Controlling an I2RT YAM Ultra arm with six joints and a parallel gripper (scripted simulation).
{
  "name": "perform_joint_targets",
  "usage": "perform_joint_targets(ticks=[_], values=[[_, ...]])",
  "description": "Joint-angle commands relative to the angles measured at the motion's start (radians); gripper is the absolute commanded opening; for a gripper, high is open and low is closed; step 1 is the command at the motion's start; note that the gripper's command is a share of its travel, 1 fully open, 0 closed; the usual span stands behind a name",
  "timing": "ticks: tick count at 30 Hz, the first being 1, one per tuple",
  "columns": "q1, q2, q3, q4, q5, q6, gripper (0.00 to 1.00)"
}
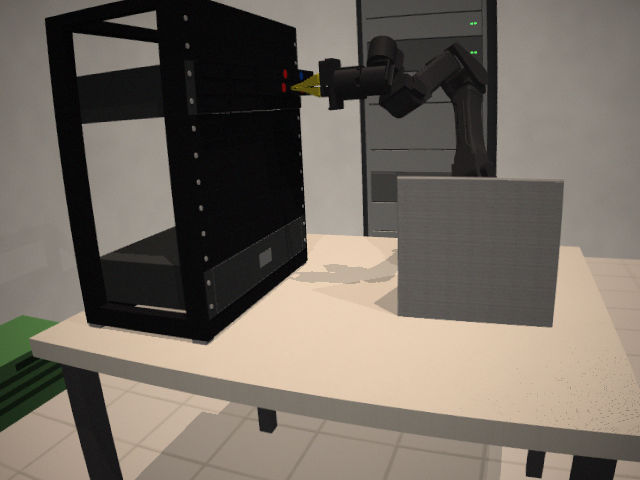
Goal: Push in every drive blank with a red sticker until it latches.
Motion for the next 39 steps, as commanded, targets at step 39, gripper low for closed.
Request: perform_joint_targets(ticks=[39], values=[[0.019, 0.019, 0.062, 0.003, -0.021, -0.013, 0.00]])
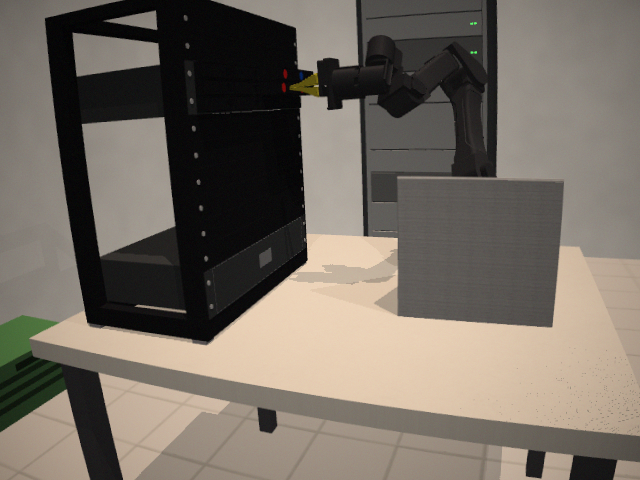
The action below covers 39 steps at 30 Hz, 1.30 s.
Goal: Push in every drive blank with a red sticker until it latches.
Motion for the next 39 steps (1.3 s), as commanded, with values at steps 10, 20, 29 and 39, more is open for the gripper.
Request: perform_joint_targets(ticks=[10, 20, 29, 39], values=[[-0.004, 0.017, 0.076, -0.015, -0.042, -0.014, 0.00], [-0.004, 0.017, 0.076, -0.015, -0.042, -0.014, 0.00], [-0.011, 0.029, 0.079, -0.019, -0.043, -0.014, 0.00], [-0.042, 0.051, 0.110, -0.030, -0.062, -0.014, 0.00]])
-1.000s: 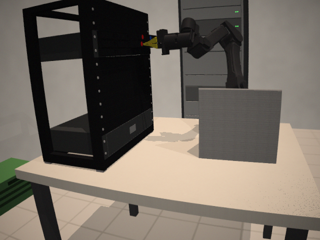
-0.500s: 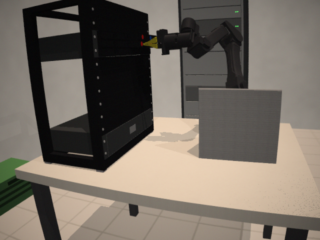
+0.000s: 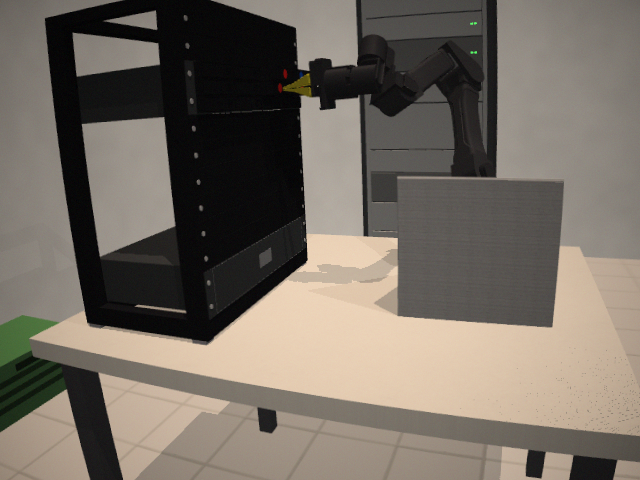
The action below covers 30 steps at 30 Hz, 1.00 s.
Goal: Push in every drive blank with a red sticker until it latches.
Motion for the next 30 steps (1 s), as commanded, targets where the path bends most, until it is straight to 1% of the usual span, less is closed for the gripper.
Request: perform_joint_targets(ticks=[1, 20, 30], values=[[-0.006, 0.015, 0.059, -0.012, -0.047, -0.014, 0.00], [-0.004, 0.012, 0.059, -0.012, -0.047, -0.014, 0.00], [-0.027, 0.035, 0.093, -0.025, -0.066, -0.014, 0.00]])
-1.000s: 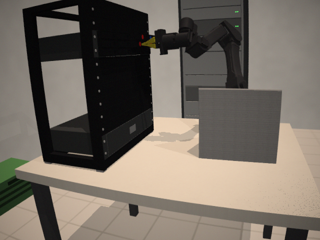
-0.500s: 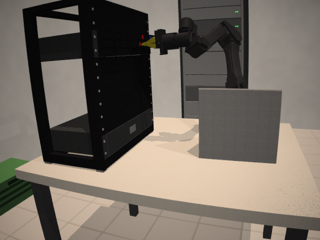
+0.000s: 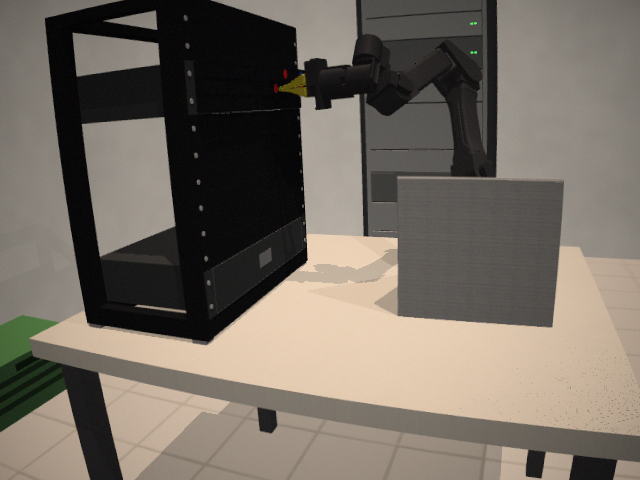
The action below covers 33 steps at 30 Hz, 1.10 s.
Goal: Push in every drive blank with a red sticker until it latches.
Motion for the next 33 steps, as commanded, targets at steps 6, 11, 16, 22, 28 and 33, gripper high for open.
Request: perform_joint_targets(ticks=[6, 11, 16, 22, 28, 33], values=[[-0.001, 0.014, 0.061, -0.005, -0.053, -0.014, 0.00], [-0.001, 0.014, 0.061, -0.005, -0.053, -0.014, 0.00], [-0.001, 0.014, 0.061, -0.005, -0.053, -0.014, 0.00], [-0.003, 0.016, 0.062, -0.009, -0.053, -0.014, 0.00], [-0.013, 0.023, 0.078, -0.019, -0.058, -0.014, 0.00], [-0.002, 0.023, 0.079, -0.007, -0.058, -0.014, 0.00]])
